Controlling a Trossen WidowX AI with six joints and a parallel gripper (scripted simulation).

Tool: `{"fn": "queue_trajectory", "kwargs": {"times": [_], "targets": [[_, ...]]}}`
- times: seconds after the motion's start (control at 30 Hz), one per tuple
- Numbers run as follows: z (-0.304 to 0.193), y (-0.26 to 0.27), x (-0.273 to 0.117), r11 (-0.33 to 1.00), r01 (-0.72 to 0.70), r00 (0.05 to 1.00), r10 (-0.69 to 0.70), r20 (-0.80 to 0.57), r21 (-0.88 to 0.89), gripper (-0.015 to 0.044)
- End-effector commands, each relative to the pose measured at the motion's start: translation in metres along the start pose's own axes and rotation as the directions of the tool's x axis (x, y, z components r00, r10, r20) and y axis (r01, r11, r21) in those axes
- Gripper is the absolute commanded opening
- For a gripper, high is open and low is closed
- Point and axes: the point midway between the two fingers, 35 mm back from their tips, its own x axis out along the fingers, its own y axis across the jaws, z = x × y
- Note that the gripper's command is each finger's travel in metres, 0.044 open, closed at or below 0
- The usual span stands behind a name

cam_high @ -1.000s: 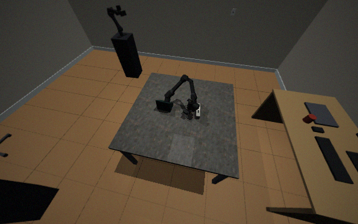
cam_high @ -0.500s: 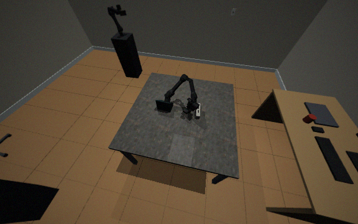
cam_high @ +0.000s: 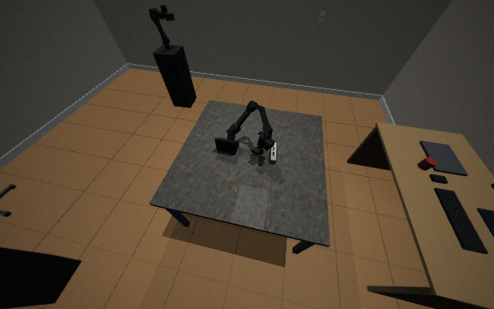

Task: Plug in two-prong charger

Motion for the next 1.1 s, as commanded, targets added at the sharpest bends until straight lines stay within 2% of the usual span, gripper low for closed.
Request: {"fn": "queue_trajectory", "kwargs": {"times": [0.0, 0.6, 1.07], "targets": [[0.0, -0.002, 0.006, 0.997, 0.009, 1.0, -0.009, 0.0, -0.072, 0.0], [0.004, -0.008, 0.037, 0.909, 0.033, 0.999, -0.033, 0.008, -0.416, 0.0], [0.016, -0.001, 0.037, 0.9, 0.035, 0.999, -0.034, 0.009, -0.434, 0.0]]}}
